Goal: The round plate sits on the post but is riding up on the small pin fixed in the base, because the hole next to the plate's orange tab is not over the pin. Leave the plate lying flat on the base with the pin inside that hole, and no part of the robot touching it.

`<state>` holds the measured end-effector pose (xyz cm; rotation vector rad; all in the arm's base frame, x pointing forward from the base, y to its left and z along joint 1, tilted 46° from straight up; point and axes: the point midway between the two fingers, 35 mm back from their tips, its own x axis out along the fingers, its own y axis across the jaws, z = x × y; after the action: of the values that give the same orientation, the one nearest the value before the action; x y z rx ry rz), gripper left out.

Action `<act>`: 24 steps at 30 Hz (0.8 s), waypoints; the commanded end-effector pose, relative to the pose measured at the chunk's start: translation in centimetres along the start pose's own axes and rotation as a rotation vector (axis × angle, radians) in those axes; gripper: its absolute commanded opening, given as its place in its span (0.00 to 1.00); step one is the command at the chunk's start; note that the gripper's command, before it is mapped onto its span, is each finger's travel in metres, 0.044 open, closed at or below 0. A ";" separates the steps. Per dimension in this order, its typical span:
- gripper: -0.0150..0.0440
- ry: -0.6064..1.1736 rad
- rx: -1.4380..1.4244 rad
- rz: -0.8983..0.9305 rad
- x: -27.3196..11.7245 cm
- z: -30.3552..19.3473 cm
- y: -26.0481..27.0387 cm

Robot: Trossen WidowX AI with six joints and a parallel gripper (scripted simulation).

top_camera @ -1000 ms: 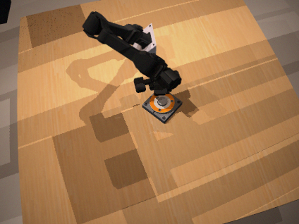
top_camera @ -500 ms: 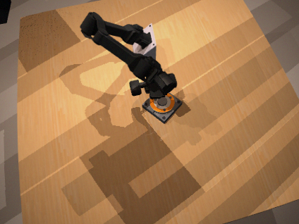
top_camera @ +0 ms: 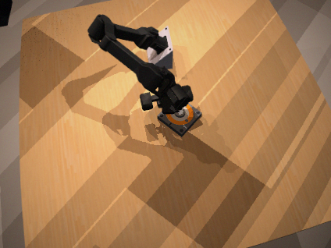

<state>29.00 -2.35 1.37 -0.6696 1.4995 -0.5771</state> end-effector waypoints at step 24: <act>0.25 0.001 -0.006 -0.004 -0.1 3.0 -0.3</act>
<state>31.89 -2.30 1.84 -0.6647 1.4917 -0.5793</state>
